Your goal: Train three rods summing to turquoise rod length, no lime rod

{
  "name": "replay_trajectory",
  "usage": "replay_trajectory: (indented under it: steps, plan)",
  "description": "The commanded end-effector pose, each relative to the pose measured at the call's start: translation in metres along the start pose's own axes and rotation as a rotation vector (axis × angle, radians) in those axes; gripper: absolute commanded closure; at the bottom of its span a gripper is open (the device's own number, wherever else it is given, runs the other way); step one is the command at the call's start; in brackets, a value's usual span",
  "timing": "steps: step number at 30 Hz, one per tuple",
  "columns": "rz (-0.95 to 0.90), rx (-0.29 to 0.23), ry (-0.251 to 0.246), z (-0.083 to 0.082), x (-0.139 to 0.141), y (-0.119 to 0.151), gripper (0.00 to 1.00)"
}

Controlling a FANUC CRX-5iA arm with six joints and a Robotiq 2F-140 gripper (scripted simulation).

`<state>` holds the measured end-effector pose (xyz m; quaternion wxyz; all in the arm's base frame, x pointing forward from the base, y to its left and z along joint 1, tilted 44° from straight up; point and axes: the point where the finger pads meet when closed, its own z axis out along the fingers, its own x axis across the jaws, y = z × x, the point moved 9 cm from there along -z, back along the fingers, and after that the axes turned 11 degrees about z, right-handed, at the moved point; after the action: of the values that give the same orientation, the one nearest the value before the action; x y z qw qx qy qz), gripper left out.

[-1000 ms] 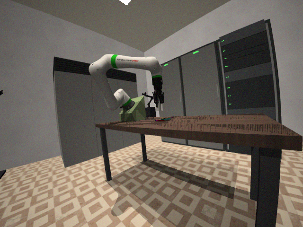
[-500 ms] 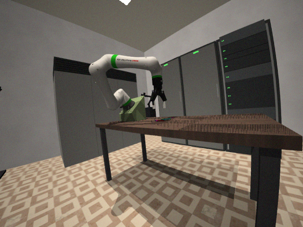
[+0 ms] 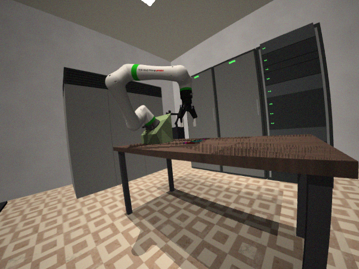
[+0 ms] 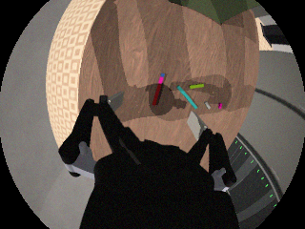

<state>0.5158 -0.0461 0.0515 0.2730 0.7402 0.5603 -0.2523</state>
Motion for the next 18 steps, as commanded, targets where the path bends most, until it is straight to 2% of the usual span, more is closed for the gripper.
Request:
replay_trajectory:
  steps: [1,9,18]
  plan:
    - [0.0,0.0,0.0,-0.016,0.0,0.0,0.0]
    - [0.0,0.0,0.0,-0.05,0.0,0.0,0.0]
    - [0.0,0.0,0.0,-0.062,0.0,0.0,0.0]
